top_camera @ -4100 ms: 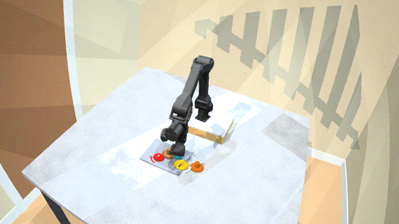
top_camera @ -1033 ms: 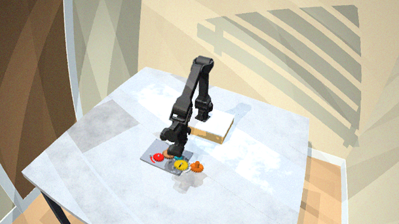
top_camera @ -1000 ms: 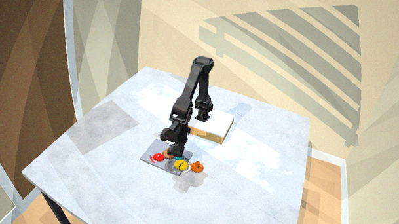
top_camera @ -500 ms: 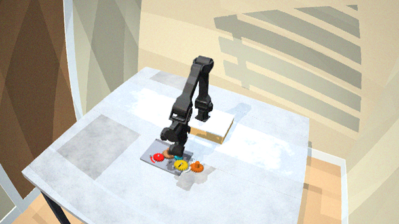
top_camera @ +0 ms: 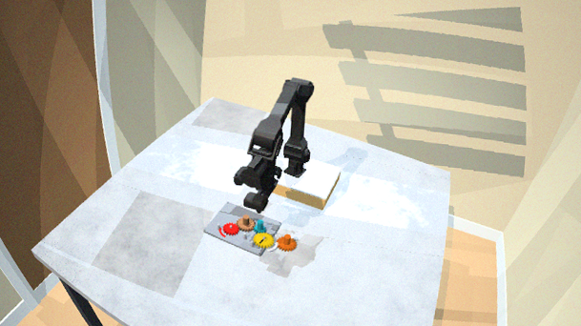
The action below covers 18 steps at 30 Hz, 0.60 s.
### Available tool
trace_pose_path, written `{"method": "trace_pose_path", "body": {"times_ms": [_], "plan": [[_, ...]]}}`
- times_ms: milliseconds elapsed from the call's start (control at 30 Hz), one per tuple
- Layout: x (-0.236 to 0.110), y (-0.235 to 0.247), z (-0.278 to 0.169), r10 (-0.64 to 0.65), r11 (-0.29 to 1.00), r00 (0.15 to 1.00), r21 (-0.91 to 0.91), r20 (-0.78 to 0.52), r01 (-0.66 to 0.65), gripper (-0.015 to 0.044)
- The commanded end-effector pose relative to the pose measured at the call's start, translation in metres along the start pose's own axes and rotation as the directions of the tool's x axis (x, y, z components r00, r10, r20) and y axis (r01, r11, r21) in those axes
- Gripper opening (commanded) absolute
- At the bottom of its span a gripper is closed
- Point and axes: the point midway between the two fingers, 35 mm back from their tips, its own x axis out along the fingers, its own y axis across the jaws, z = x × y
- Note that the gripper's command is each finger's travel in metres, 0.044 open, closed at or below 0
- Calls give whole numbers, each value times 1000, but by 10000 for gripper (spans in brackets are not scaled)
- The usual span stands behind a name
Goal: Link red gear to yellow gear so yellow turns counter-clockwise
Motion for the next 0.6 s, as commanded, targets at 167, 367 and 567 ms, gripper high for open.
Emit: {"method": "trace_pose_path", "body": {"times_ms": [167,367,567], "plan": [[-16,-2,0,13,1000,1000,-3,1,-13,440],[-16,-2,0,13,1000,1000,-3,1,-13,440],[-16,-2,0,13,1000,1000,-3,1,-13,440]]}}
